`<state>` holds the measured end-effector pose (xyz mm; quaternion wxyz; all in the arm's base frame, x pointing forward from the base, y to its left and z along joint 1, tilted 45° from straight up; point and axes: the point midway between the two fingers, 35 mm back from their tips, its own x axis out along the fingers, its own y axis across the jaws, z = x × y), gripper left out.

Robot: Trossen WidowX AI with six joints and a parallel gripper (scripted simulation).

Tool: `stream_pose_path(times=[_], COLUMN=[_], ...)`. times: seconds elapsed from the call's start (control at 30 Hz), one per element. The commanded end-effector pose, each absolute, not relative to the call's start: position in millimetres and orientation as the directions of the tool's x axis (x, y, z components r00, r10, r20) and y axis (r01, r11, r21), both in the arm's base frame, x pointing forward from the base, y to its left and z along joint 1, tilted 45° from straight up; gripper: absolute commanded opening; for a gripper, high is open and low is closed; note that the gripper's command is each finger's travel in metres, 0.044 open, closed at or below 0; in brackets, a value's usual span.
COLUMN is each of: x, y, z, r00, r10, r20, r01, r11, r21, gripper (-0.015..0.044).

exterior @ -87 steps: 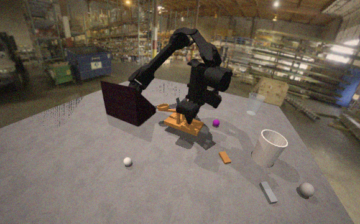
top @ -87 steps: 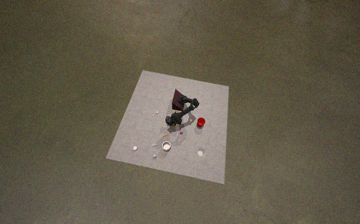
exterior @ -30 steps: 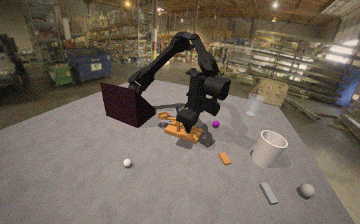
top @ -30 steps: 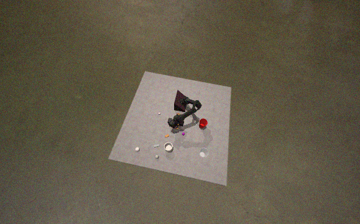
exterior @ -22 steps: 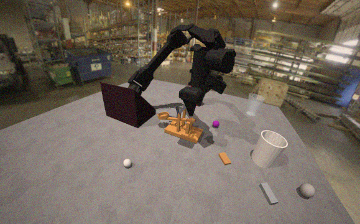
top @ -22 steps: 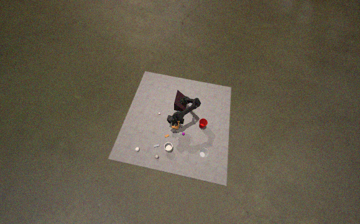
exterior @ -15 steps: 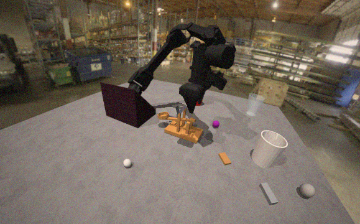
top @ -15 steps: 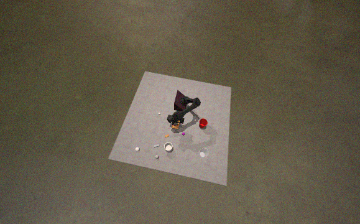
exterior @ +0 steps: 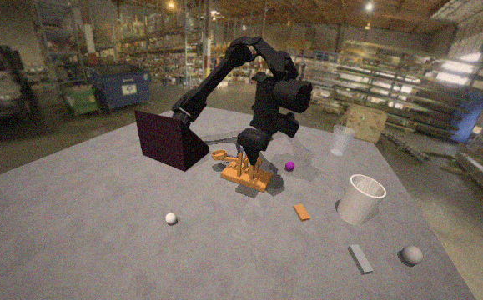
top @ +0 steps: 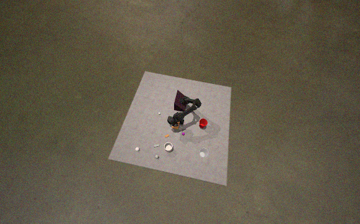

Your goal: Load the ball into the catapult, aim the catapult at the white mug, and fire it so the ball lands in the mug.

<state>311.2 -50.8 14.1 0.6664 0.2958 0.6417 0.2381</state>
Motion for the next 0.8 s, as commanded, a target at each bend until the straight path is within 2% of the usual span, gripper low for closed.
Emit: stream_pose_path(times=[0.0,0.77], x=[311.5,313.9], y=[-45.1,-18.6], z=[9.6,-16.7], r00=[0.063,0.063], r10=[0.701,0.702], r20=[-0.711,-0.710], r01=[0.067,0.066], r11=[0.708,0.706], r21=[0.703,0.705], gripper=[0.0440,0.0440])
